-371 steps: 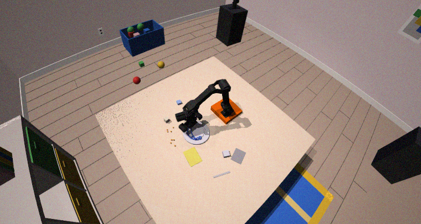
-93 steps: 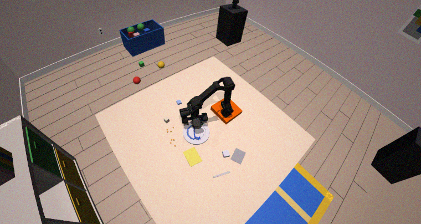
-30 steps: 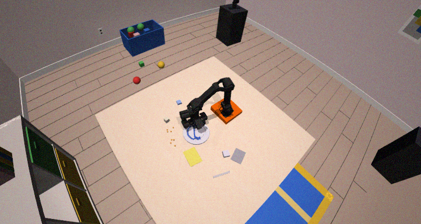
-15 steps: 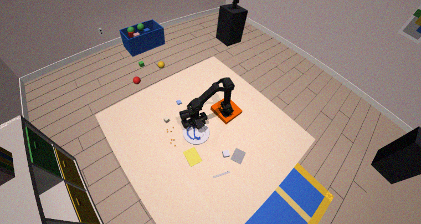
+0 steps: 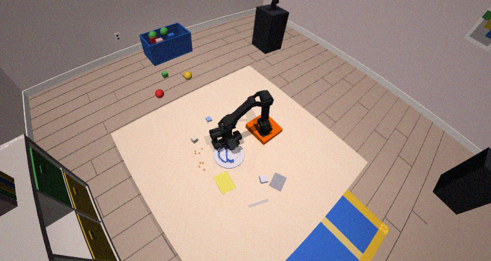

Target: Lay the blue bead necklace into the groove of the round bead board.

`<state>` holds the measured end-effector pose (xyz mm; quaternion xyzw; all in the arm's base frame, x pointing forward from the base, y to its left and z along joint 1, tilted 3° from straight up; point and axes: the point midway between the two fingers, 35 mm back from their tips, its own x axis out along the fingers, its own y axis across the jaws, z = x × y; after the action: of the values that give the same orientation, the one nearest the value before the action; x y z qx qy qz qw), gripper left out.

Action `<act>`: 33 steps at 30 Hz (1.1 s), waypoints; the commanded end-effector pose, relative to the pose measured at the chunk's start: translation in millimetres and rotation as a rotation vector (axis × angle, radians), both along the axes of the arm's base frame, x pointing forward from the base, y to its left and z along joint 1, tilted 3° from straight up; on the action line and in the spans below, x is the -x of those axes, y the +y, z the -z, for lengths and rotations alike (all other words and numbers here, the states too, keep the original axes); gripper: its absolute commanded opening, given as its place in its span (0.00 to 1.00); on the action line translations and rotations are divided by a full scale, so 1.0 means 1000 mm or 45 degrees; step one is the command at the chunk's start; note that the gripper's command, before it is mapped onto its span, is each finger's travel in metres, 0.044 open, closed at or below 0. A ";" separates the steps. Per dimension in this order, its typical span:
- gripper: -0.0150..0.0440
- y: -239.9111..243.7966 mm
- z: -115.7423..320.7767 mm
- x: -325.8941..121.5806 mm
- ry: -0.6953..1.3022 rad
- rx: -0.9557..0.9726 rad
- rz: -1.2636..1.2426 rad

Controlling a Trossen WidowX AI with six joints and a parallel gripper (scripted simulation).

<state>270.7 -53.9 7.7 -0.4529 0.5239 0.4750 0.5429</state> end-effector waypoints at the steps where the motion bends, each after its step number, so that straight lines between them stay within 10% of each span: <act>1: 0.25 0.000 0.000 0.000 -0.001 0.000 0.000; 33: 0.25 -0.005 0.001 0.019 0.010 0.000 -0.005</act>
<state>252.6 -58.8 10.1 -0.4498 0.5260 0.4767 0.5420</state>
